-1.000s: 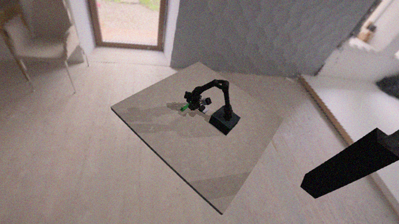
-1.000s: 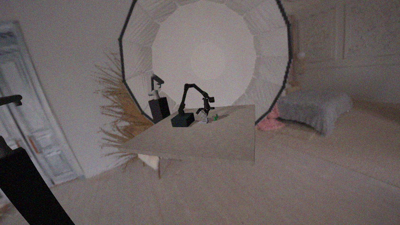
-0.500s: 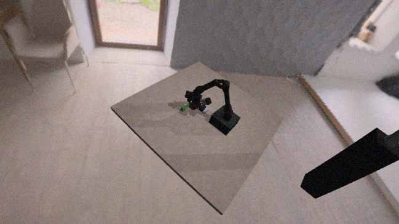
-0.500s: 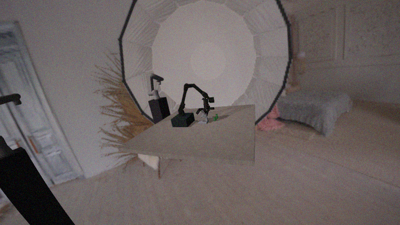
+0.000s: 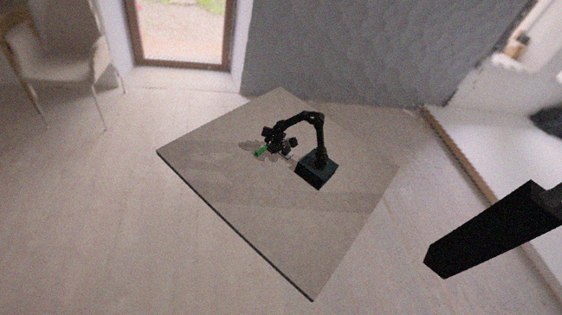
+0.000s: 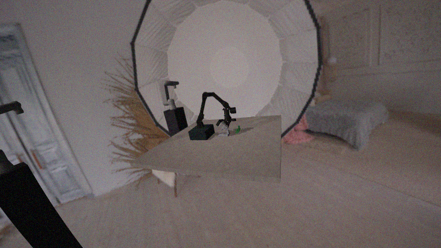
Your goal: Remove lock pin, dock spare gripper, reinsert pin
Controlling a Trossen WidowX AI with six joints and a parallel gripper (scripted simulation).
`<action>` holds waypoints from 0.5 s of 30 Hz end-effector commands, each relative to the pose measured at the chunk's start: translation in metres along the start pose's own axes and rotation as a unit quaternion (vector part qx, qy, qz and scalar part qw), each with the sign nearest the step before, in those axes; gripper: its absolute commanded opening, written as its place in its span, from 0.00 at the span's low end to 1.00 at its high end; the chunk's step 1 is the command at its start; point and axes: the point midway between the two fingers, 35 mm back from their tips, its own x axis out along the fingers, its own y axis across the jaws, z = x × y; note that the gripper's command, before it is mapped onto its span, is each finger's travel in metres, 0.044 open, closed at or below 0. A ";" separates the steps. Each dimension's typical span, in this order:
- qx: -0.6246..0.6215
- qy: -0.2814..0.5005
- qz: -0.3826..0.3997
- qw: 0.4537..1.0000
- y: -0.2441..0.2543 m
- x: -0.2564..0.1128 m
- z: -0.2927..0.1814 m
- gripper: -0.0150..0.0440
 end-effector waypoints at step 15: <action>-0.002 0.000 0.001 1.000 -0.001 0.003 -0.012 0.25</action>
